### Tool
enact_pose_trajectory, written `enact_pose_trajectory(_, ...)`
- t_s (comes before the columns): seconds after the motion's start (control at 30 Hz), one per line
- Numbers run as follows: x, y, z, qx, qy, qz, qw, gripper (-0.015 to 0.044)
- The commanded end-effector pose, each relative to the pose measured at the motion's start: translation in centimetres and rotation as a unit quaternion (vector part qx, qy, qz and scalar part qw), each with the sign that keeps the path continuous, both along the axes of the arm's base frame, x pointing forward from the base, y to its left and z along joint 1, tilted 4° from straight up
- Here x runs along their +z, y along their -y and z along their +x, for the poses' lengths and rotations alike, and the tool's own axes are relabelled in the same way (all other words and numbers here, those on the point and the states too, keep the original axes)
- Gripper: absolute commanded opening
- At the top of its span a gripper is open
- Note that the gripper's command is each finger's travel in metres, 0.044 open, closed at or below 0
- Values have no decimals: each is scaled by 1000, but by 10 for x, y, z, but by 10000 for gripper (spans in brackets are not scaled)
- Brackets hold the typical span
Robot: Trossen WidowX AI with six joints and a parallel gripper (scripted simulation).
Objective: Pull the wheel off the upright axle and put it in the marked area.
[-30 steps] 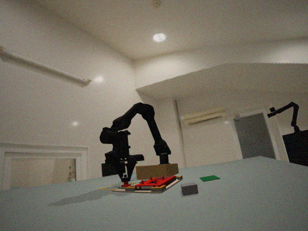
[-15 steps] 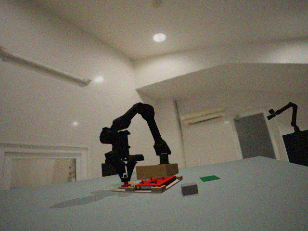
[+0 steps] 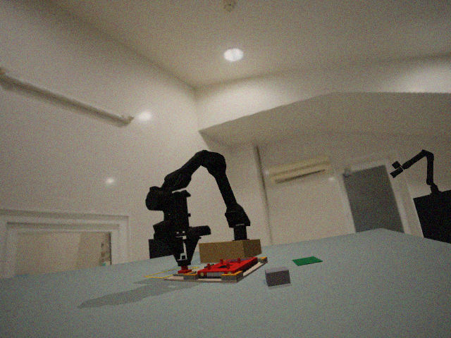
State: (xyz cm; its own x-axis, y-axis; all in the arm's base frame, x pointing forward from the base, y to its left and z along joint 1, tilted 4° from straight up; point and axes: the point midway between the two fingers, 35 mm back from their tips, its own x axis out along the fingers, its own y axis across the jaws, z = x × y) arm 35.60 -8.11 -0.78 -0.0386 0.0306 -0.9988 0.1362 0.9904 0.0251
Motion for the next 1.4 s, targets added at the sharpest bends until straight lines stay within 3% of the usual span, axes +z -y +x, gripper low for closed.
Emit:
enact_pose_trajectory(0.0, 17, 0, -1, 1, 3, -2, 1000, 0)
enact_pose_trajectory(1.07, 28, 0, -1, 2, 3, -2, 1000, 0)
enact_pose_trajectory(1.37, 59, 0, -2, 2, 3, -2, 1000, 0)
